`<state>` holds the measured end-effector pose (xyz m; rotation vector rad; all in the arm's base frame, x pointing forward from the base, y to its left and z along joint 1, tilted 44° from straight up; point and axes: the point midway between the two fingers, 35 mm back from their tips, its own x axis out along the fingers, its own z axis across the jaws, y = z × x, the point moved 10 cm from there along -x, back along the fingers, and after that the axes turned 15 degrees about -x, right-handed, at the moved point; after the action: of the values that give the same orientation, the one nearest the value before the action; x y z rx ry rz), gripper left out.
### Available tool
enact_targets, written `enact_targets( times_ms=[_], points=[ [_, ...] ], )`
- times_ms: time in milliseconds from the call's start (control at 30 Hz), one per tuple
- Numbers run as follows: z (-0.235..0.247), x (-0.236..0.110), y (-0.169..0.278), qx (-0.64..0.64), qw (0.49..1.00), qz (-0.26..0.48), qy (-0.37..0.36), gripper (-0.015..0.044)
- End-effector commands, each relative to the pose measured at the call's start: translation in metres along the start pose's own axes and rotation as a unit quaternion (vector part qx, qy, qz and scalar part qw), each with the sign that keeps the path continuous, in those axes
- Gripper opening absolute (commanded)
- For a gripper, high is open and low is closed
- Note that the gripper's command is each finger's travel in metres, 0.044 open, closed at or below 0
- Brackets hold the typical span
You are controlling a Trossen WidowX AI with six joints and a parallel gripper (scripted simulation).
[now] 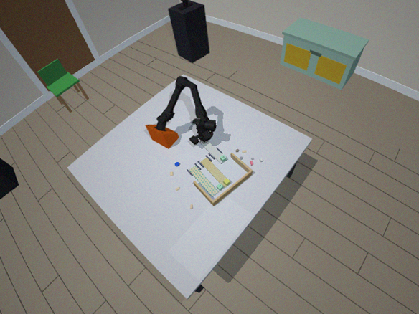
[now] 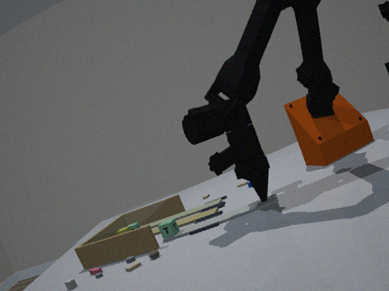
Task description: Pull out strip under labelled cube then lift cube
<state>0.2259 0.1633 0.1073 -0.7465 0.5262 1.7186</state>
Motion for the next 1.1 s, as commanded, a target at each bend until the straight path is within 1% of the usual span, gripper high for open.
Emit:
enact_targets(
  times_ms=[0, 333, 1067],
  points=[
    [0.003, 0.006, 0.012, 0.0, 1.0, 0.016, 0.0, 0.0],
    [0.007, 0.006, 0.026, 0.0, 1.0, 0.016, 0.0, 0.0],
    [0.007, 0.006, 0.026, 0.0, 1.0, 0.016, 0.0, 0.0]
  ],
)
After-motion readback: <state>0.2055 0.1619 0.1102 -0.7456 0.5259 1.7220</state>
